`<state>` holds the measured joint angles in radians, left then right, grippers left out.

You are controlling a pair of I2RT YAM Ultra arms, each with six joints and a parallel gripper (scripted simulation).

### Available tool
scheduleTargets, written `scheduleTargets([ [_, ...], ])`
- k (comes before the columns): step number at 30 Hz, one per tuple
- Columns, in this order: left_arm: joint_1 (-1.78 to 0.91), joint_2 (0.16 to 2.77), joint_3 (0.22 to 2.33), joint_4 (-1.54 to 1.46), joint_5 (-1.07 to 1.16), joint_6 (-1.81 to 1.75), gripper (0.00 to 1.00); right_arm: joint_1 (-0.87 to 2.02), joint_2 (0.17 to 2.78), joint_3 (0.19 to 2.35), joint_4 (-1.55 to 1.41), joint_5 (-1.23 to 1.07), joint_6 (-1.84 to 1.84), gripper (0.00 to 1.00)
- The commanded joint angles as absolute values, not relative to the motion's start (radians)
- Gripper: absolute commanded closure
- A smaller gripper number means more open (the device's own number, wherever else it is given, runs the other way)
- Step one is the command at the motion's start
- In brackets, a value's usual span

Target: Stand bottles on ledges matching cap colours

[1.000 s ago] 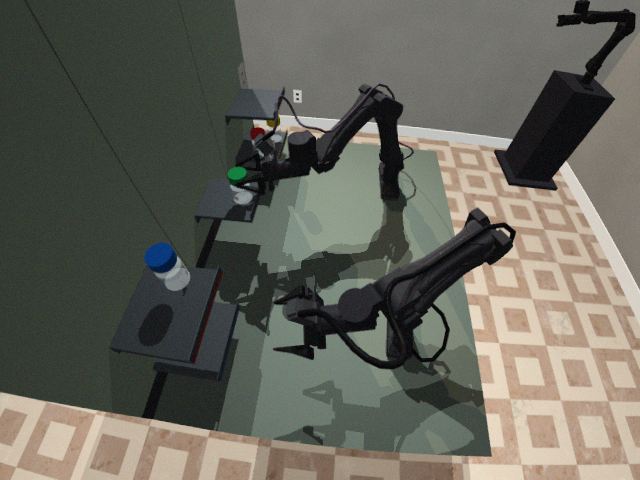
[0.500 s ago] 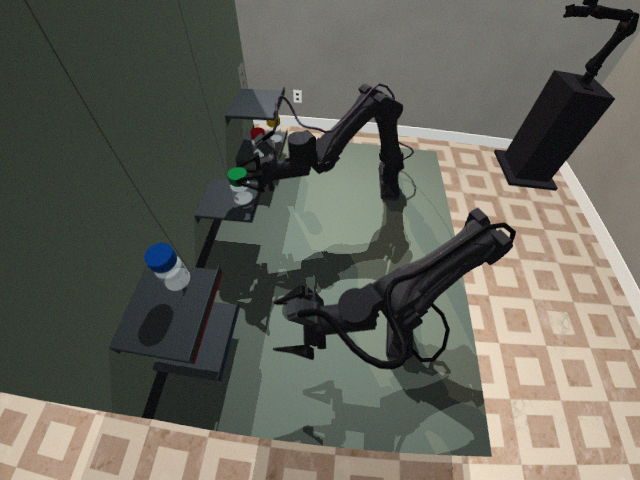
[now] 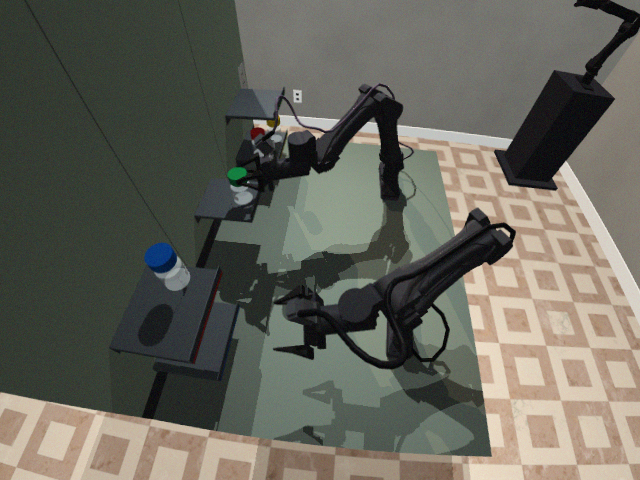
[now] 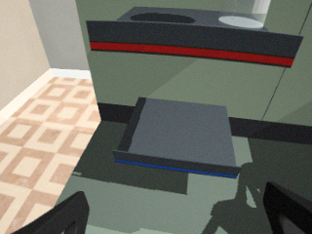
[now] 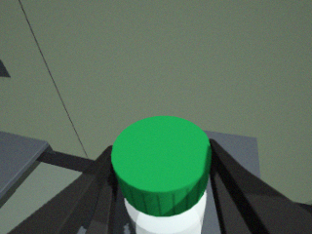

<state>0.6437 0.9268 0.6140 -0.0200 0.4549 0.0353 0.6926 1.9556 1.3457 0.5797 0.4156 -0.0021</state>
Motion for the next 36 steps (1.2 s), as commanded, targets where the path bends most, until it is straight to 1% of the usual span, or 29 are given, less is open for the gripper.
scheduleTargets([
  [1, 0.646, 0.926, 0.620, -0.007, 0.464, 0.041, 0.00, 0.692, 1.913, 1.405, 0.530, 0.422, -0.001, 0.50],
  [7, 0.646, 0.926, 0.620, -0.007, 0.464, 0.041, 0.00, 0.692, 1.860, 1.517, 0.372, 0.423, -0.003, 0.50],
  [14, 0.646, 0.926, 0.620, -0.007, 0.464, 0.041, 0.00, 0.693, 1.862, 1.644, 0.244, 0.425, 0.003, 0.50],
  [22, 0.646, 0.926, 0.620, -0.007, 0.464, 0.041, 0.00, 0.703, 1.863, 1.660, 0.243, 0.422, 0.006, 0.50],
  [33, 0.646, 0.926, 0.620, -0.007, 0.464, 0.041, 0.00, 0.731, 1.800, 1.623, 0.289, 0.396, 0.007, 0.50],
  [36, 0.646, 0.926, 0.620, -0.007, 0.464, 0.041, 0.00, 0.745, 1.770, 1.579, 0.294, 0.426, 0.007, 0.50],
])
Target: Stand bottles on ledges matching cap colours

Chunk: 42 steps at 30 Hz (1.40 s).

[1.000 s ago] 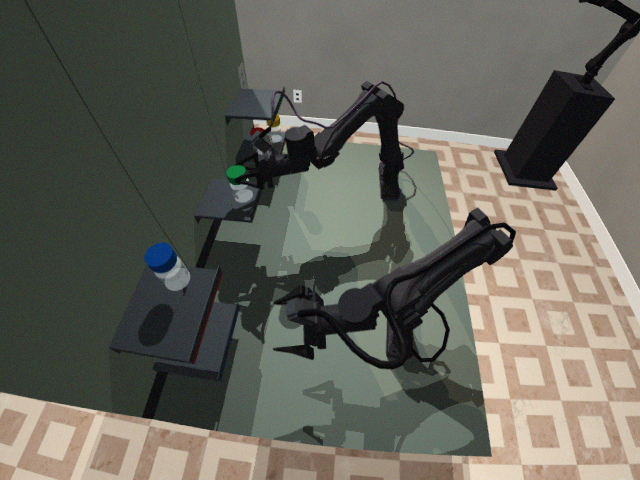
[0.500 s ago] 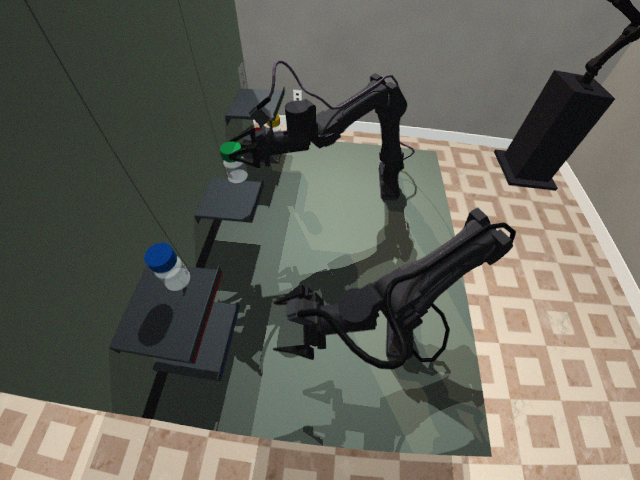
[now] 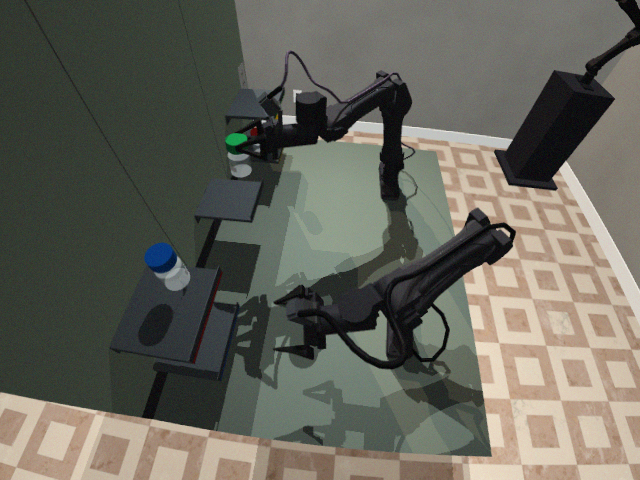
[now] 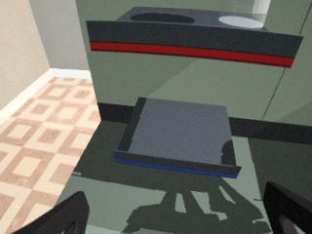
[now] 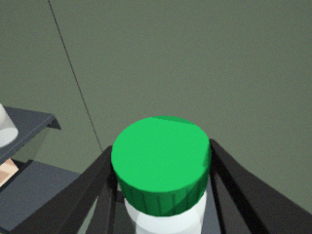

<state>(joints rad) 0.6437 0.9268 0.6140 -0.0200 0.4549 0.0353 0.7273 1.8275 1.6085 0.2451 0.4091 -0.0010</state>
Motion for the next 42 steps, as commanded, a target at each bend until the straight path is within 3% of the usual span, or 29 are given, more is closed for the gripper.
scheduleTargets([
  [1, 0.646, 0.926, 0.620, -0.007, 0.464, 0.041, 0.00, 0.750, 1.753, 1.560, 0.298, 0.430, 0.008, 0.50],
  [12, 0.646, 0.926, 0.620, -0.007, 0.464, 0.041, 0.00, 0.812, 1.574, 1.355, 0.333, 0.484, 0.008, 0.50],
  [33, 0.646, 0.926, 0.620, -0.012, 0.463, 0.040, 0.00, 0.846, 1.471, 1.192, 0.286, 0.580, 0.001, 0.50],
  [42, 0.557, 0.862, 0.815, -0.333, 0.386, -0.005, 0.00, 0.846, 1.469, 1.201, 0.287, 0.581, 0.001, 0.50],
])
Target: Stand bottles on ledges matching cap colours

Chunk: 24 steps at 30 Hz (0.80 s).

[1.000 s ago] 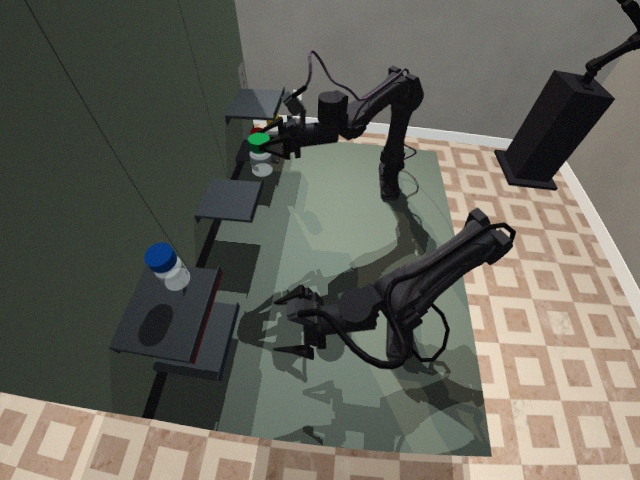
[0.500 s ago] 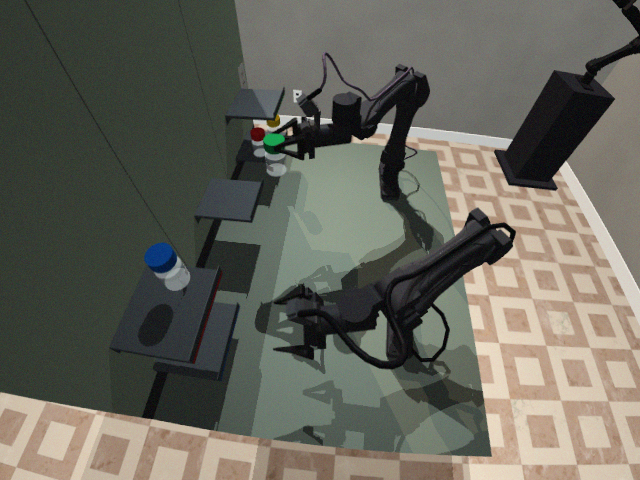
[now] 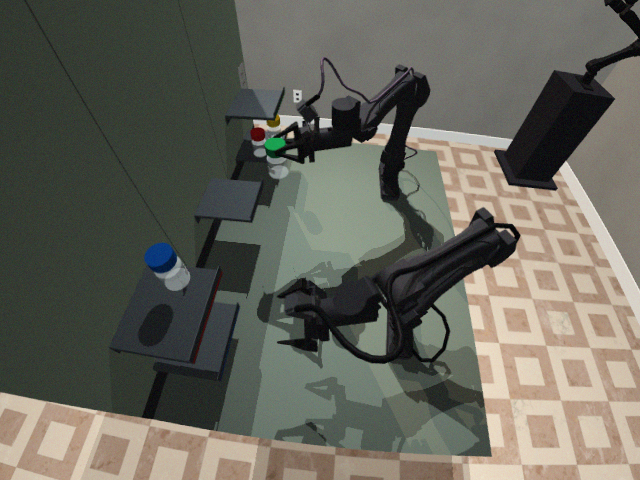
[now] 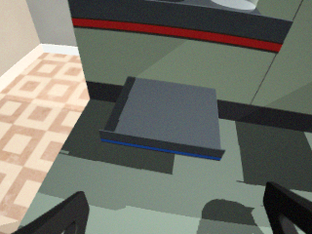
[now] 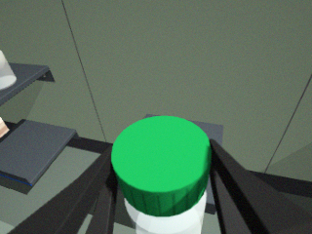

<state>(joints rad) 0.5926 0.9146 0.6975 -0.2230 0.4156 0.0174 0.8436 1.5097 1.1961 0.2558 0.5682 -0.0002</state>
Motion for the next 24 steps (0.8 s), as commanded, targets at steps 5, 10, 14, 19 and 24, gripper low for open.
scheduleTargets([
  [5, 0.485, 0.892, 0.992, -0.468, 0.341, -0.018, 0.00, 0.846, 1.469, 1.214, 0.266, 0.581, 0.000, 0.50],
  [10, 0.418, 0.937, 1.159, -0.573, 0.296, -0.025, 0.00, 0.846, 1.464, 1.273, 0.120, 0.580, -0.005, 0.50],
  [14, 0.367, 0.974, 1.283, -0.642, 0.266, -0.034, 0.00, 0.774, 1.387, 1.287, 0.071, 0.392, -0.019, 0.50],
  [19, 0.326, 1.011, 1.388, -0.695, 0.242, -0.040, 0.00, 0.600, 1.261, 1.212, 0.000, 0.180, -0.024, 0.50],
  [24, 0.312, 1.027, 1.429, -0.715, 0.233, -0.041, 0.00, 0.440, 1.208, 1.189, -0.031, 0.029, -0.020, 0.50],
])
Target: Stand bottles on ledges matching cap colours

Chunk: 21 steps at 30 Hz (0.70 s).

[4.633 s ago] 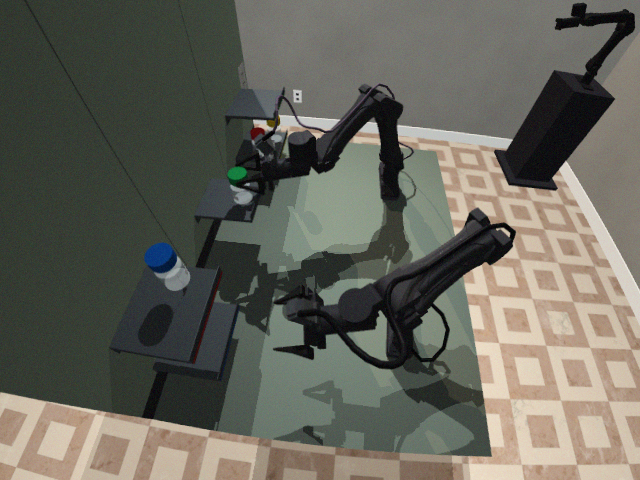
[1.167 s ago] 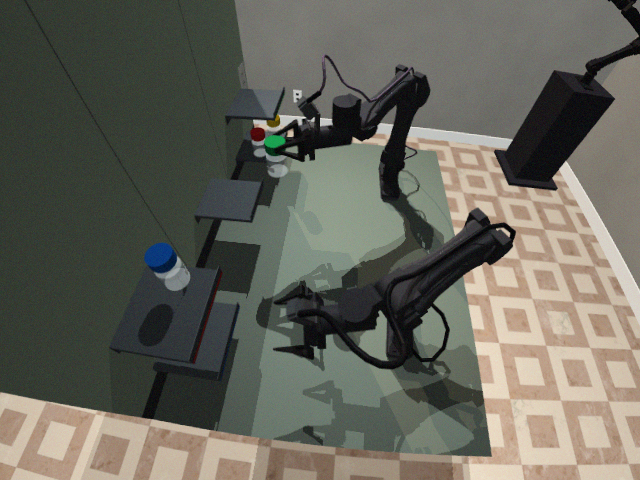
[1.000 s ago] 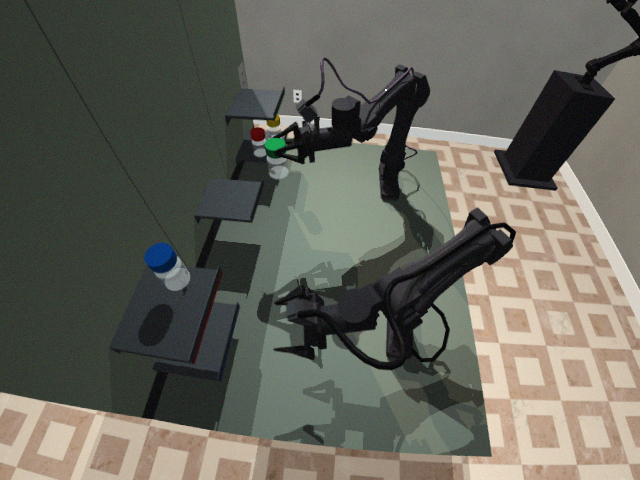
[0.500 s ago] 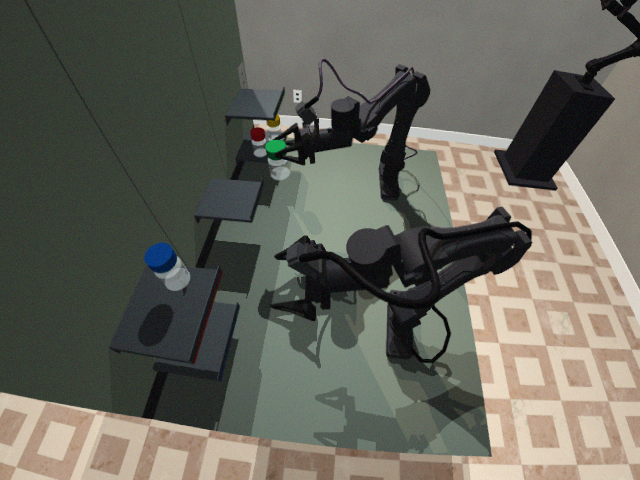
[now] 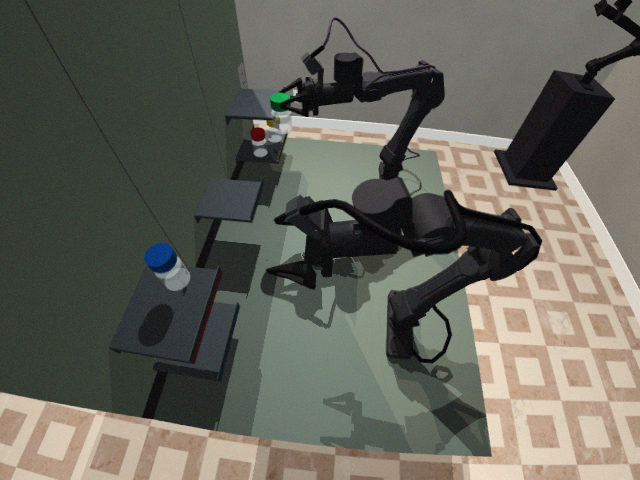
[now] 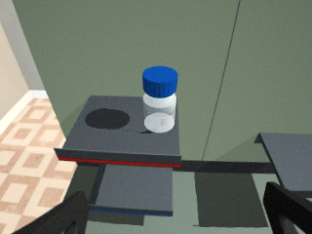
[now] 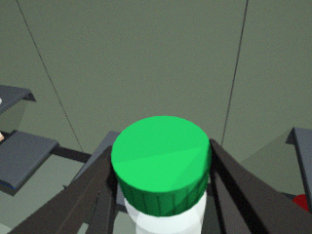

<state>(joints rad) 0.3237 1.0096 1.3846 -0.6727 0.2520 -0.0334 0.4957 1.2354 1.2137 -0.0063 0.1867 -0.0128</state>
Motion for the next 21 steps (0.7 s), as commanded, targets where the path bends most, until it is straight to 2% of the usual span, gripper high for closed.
scheduleTargets([
  [1, 0.308, 1.030, 1.438, -0.717, 0.232, -0.041, 0.00, 0.391, 1.196, 1.183, -0.037, -0.006, -0.021, 0.50],
  [13, 0.298, 1.040, 1.466, -0.714, 0.234, -0.040, 0.00, -0.127, 1.192, 1.214, -0.056, -0.441, -0.067, 0.50],
  [21, 0.298, 1.040, 1.466, -0.714, 0.234, -0.040, 0.00, -0.250, 1.232, 1.240, -0.052, -0.541, -0.070, 0.50],
])
